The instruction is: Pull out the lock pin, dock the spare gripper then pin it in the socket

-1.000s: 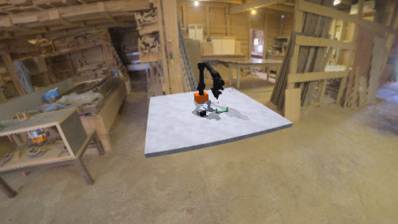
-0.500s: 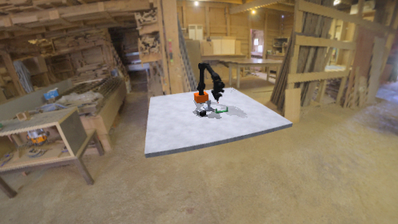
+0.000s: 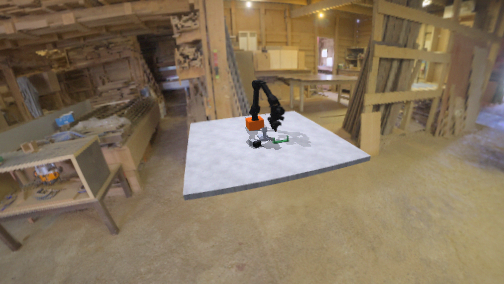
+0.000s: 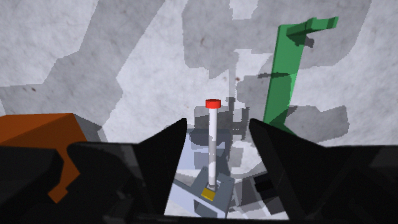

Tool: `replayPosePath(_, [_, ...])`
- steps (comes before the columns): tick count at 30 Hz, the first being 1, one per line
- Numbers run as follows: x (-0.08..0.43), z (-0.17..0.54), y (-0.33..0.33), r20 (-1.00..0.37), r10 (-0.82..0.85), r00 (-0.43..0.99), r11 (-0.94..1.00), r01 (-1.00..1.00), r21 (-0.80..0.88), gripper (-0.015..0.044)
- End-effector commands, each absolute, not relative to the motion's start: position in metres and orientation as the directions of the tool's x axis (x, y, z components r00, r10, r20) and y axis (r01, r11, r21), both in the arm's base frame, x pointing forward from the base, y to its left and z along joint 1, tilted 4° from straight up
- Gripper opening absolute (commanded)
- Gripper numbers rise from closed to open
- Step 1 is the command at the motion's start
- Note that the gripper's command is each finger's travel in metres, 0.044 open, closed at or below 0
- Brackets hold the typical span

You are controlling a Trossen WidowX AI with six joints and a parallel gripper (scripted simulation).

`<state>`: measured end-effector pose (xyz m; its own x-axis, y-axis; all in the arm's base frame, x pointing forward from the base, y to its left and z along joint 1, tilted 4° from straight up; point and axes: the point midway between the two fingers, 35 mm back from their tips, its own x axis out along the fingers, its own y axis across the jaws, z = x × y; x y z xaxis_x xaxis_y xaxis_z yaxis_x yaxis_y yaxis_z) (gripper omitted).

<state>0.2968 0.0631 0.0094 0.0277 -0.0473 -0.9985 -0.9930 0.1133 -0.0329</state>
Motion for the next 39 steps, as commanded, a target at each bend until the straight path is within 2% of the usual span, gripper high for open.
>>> replayPosePath(1, [0.293, -0.001, 0.061, -0.998, -0.056, 0.014, 0.114, -0.993, -0.02, 0.03])
replayPosePath(21, [0.292, -0.015, 0.06, -0.998, -0.056, 0.013, 0.114, -0.993, -0.02, 0.03])
replayPosePath(32, [0.292, -0.015, 0.06, -0.998, -0.056, 0.013, 0.114, -0.993, -0.02, 0.0011])
replayPosePath(39, [0.293, -0.015, 0.06, -0.998, -0.056, 0.014, 0.114, -0.993, -0.02, 0.0])
